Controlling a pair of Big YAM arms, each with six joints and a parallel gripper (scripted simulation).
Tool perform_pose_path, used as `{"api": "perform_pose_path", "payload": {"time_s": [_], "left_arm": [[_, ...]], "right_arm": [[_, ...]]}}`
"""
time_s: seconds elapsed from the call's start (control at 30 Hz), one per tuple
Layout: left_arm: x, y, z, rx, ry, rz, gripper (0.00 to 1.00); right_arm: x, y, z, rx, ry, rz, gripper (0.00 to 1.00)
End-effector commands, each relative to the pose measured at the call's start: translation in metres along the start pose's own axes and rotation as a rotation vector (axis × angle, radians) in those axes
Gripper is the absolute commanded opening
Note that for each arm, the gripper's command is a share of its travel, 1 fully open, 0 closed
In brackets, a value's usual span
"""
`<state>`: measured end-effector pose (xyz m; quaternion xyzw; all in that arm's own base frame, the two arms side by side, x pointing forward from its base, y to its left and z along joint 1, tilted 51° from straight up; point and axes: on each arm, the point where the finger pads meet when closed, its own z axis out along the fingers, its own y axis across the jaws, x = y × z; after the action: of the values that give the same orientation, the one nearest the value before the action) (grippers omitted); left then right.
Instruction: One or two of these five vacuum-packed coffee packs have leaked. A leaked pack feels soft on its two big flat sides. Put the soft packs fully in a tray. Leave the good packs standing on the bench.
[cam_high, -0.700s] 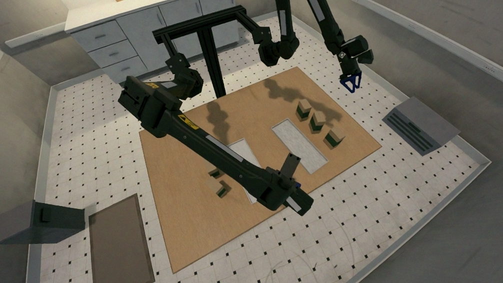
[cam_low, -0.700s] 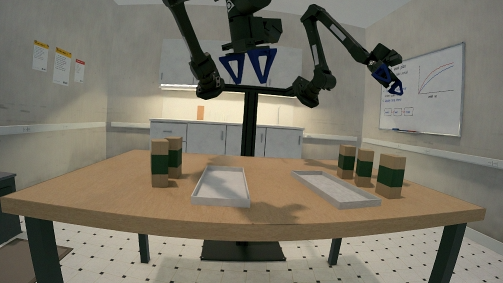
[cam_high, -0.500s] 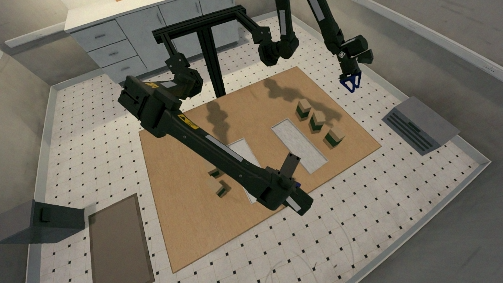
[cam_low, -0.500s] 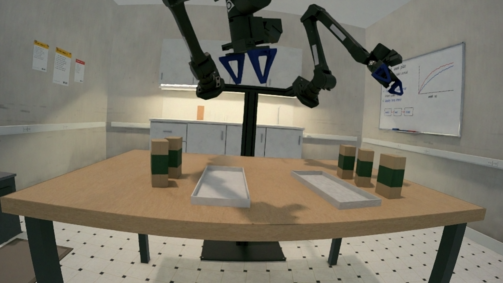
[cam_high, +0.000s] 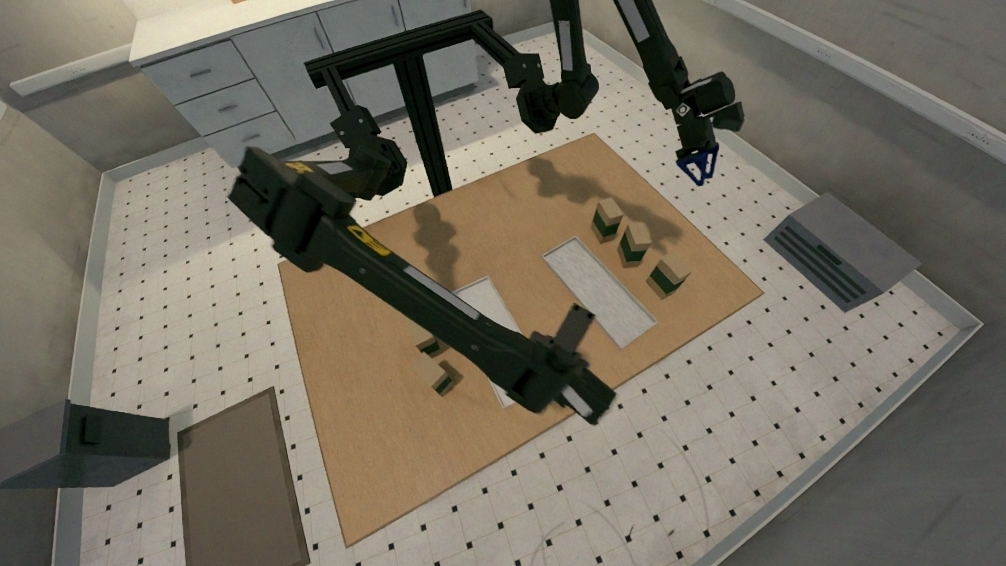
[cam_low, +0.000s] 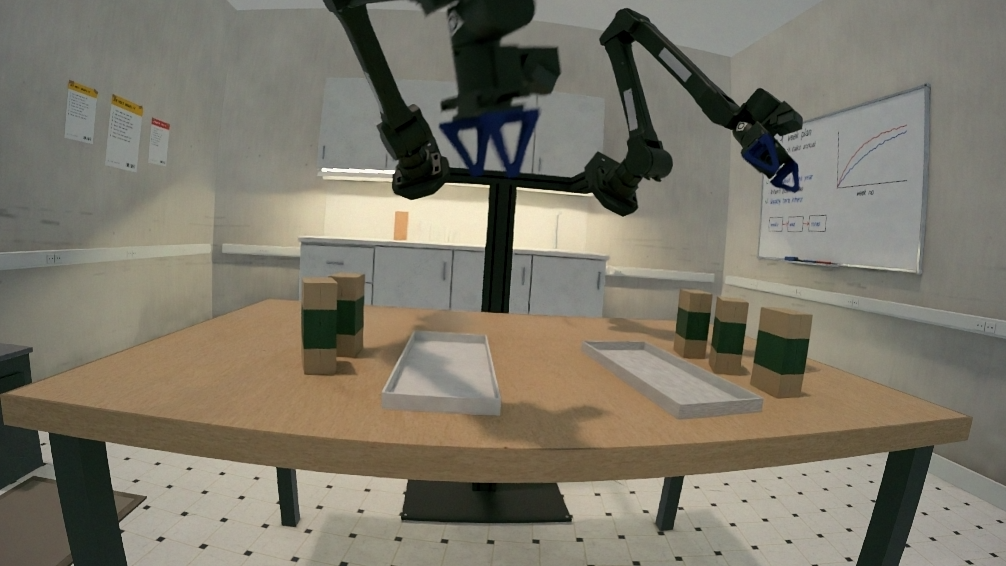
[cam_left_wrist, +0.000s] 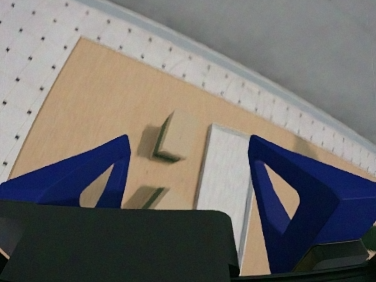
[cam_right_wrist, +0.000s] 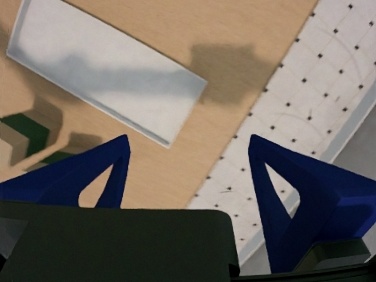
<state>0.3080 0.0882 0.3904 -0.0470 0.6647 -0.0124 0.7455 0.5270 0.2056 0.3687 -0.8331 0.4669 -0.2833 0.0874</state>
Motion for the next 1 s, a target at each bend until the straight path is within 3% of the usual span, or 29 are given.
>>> {"api": "perform_pose_path", "payload": {"time_s": [0.0,0.33,0.43,0.47,0.77,0.9,0.97], "left_arm": [[0.011,0.001,-0.005,-0.018,0.078,0.108,0.79],[0.114,0.013,-0.011,-0.049,0.457,0.306,0.79],[0.111,0.014,-0.009,-0.055,0.472,0.335,0.79],[0.125,0.015,-0.012,-0.059,0.514,0.354,0.79],[0.205,0.024,-0.024,-0.094,0.826,0.55,0.79],[0.234,0.029,-0.024,-0.108,0.867,0.596,0.79],[0.234,0.029,-0.024,-0.108,0.867,0.596,0.79]], "right_arm": [[0.023,0.02,-0.014,0.068,0.018,0.171,0.79],[0.042,0.097,0.011,0.137,0.035,0.562,0.79],[0.031,0.1,0.01,0.152,0.02,0.577,0.79],[0.046,0.113,0.016,0.151,0.036,0.64,0.79],[0.063,0.182,0.038,0.213,0.048,0.991,0.79],[0.071,0.213,0.048,0.24,0.053,1.147,0.79],[0.071,0.213,0.048,0.24,0.053,1.147,0.79]]}}
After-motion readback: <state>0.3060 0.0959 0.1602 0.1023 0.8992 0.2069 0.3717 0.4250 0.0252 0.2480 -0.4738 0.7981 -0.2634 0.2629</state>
